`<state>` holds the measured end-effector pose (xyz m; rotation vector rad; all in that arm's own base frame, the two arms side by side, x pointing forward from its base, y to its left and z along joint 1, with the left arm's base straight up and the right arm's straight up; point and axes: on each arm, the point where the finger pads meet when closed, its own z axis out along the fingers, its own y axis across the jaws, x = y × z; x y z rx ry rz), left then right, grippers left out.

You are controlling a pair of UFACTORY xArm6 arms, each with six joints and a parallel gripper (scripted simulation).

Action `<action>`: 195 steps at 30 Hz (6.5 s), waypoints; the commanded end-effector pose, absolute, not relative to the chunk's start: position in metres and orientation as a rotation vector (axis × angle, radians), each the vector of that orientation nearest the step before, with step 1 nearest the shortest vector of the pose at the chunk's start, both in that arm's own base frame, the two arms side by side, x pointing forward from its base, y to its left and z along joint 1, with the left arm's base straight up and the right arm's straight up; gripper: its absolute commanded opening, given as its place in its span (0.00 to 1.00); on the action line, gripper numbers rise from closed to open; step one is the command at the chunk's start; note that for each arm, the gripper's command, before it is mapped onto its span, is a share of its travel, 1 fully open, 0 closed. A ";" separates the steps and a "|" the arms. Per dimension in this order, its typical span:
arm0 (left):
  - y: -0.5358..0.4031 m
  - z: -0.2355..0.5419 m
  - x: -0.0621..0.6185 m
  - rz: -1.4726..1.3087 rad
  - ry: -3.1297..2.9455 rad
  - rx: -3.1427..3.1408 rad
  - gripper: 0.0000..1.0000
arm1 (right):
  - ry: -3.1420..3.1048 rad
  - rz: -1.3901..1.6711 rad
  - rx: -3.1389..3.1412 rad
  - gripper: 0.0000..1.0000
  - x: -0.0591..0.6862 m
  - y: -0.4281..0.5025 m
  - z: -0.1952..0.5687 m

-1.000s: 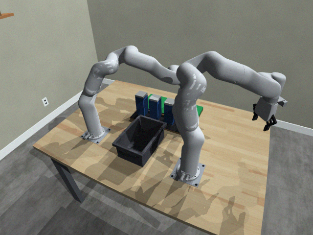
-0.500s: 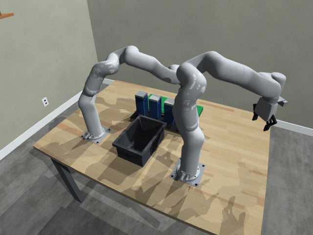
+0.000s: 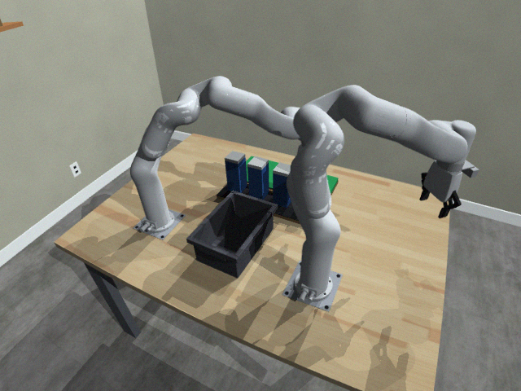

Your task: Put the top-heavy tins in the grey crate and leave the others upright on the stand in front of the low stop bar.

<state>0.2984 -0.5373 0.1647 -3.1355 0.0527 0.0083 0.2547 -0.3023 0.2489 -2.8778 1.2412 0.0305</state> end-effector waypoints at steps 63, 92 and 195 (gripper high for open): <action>-0.537 0.168 0.268 0.004 0.053 -3.141 0.00 | 1.242 0.025 -2.880 1.00 0.255 -0.303 0.250; -0.537 0.168 0.260 0.004 0.055 -3.141 0.00 | 1.242 0.025 -2.880 1.00 0.255 -0.303 0.250; -0.536 0.230 0.229 0.001 0.054 -3.141 0.00 | 1.242 0.025 -2.880 1.00 0.255 -0.303 0.250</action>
